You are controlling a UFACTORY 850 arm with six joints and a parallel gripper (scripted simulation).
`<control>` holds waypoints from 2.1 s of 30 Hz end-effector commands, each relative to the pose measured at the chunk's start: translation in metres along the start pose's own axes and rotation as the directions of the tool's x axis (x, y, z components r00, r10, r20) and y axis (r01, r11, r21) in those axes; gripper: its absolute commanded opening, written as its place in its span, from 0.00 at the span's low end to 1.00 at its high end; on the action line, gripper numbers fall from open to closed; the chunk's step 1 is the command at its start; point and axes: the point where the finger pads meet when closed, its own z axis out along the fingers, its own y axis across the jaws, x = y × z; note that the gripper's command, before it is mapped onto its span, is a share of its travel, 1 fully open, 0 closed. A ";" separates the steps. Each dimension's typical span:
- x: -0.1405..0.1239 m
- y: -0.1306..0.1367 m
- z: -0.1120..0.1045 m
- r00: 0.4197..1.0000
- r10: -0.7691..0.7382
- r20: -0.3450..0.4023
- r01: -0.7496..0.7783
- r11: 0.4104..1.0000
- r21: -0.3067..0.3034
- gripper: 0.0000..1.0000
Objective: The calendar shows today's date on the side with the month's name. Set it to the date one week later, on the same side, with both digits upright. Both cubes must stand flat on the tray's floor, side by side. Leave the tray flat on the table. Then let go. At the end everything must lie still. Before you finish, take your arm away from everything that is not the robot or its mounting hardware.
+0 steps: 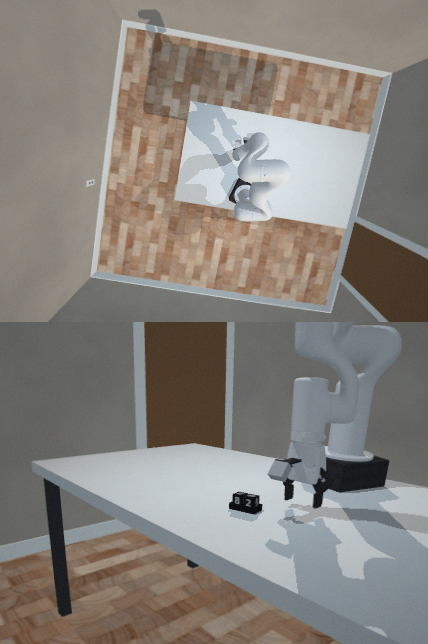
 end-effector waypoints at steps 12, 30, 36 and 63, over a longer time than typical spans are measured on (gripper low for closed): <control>0.001 0.000 0.000 1.000 0.000 -0.001 0.000 1.000 0.000 1.00; 0.001 0.000 -0.036 1.000 0.000 -0.001 0.000 1.000 0.000 1.00; 0.001 0.000 -0.038 1.000 0.000 -0.001 0.000 1.000 0.000 1.00; 0.026 -0.002 -0.039 0.985 0.174 -0.001 -0.174 0.985 0.000 1.00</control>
